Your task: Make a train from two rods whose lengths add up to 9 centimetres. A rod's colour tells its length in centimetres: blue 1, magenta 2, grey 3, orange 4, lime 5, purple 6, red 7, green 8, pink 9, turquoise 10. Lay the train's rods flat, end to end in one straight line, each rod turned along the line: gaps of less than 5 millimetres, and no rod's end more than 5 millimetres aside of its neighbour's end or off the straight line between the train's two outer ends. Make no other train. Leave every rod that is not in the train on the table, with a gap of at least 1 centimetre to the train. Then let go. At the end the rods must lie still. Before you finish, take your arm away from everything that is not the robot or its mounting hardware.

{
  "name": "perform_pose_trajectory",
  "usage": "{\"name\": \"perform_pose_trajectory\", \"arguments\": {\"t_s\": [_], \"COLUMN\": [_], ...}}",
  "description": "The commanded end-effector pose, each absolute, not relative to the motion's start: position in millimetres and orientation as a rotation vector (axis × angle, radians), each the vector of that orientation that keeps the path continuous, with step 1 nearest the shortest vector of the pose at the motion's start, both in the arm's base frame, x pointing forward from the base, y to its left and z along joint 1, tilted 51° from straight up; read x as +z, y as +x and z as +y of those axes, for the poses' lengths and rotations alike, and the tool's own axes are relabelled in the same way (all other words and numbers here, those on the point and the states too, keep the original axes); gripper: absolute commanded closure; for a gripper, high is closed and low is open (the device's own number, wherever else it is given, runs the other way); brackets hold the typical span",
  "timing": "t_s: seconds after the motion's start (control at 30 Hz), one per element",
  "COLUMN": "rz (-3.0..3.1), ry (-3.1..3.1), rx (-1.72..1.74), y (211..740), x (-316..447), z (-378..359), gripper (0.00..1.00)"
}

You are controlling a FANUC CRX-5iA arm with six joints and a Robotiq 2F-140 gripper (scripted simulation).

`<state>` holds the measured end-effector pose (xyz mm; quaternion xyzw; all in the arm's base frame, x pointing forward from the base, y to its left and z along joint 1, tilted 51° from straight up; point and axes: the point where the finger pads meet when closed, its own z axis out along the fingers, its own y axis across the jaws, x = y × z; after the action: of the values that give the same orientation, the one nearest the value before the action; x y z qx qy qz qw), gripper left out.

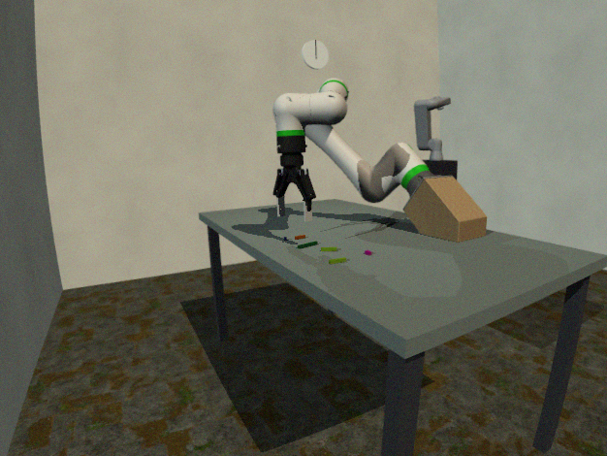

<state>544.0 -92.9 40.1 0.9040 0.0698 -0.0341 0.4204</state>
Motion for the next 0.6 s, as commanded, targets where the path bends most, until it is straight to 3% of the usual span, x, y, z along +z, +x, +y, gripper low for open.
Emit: {"name": "perform_pose_trajectory", "arguments": {"t_s": [0.0, 0.53, 0.57], "rz": [-0.012, -0.481, -0.481], "ry": [2.265, 2.217, 2.217], "rx": [0.01, 0.227, 0.227], "y": [544.2, 539.6, 539.6], "x": [57.8, 102.3, 102.3], "z": [-105.5, -139.7, -139.7], "gripper": [0.0, 0.0, 0.85]}}
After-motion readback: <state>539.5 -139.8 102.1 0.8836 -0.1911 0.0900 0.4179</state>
